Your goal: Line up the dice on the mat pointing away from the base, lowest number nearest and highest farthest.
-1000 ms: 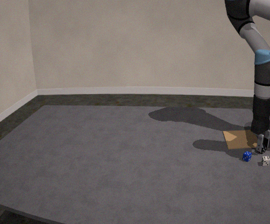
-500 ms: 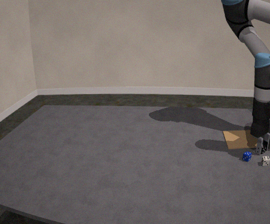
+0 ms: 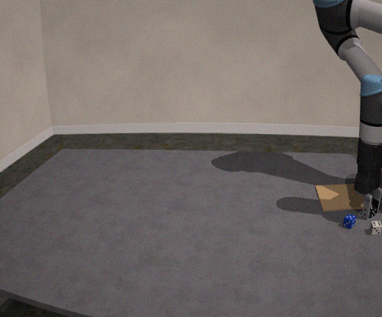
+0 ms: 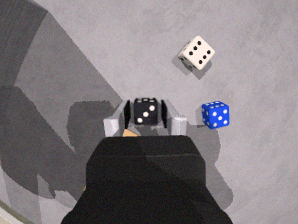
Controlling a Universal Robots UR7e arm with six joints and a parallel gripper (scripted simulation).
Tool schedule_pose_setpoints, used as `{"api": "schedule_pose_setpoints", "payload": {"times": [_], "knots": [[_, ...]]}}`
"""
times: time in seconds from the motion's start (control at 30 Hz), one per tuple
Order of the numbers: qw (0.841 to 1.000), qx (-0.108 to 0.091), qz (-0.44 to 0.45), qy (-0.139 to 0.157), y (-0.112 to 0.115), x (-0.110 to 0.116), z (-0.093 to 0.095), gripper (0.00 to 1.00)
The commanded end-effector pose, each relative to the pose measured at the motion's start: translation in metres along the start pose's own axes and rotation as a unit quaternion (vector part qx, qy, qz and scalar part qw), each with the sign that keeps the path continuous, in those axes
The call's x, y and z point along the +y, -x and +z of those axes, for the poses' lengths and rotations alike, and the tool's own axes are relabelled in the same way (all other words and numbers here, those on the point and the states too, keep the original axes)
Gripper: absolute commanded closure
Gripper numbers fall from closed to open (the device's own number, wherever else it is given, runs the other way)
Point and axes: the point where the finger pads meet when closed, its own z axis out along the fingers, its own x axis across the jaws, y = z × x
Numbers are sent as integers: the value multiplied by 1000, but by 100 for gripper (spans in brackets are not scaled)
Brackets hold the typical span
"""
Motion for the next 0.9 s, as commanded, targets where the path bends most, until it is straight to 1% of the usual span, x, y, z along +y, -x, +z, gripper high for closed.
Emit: {"api": "schedule_pose_setpoints", "payload": {"times": [0.0, 0.43, 0.47, 0.87], "knots": [[1000, 0, -1, 0, 0, 0, 0, 21], [1000, 0, -1, 0, 0, 0, 0, 21], [1000, 0, -1, 0, 0, 0, 0, 51], [1000, 0, -1, 0, 0, 0, 0, 51]]}}
